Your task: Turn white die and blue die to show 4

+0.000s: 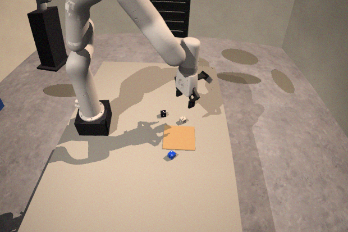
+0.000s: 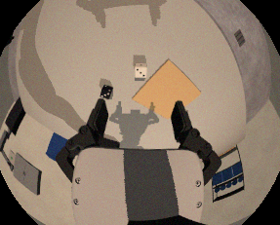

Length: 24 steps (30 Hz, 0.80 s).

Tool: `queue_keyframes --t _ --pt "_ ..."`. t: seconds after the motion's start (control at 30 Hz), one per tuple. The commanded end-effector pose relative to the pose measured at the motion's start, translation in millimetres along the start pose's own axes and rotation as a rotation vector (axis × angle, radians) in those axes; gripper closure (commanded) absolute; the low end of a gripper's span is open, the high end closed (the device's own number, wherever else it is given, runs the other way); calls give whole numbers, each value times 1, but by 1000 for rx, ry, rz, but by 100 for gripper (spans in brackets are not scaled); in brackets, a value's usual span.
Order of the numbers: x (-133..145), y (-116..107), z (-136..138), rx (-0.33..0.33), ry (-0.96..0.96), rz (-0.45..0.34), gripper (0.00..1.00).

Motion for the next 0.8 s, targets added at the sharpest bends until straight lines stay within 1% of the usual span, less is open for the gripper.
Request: queue_keyframes --t 0.0,0.03,0.07,0.77 --pt "-3 33 0 0 0 0 0" --pt "-3 34 0 0 0 0 0" --pt "-3 34 0 0 0 0 58" --pt "-3 34 0 0 0 0 58"
Point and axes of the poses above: the point where the finger pads meet when closed, its own y axis out along the fingers, its own z axis across the jaws, x = y × z, the point moved 10 cm from there along -y, back along the fingers, and after that the axes turned 5 degrees about -y, right-handed, at the moved point
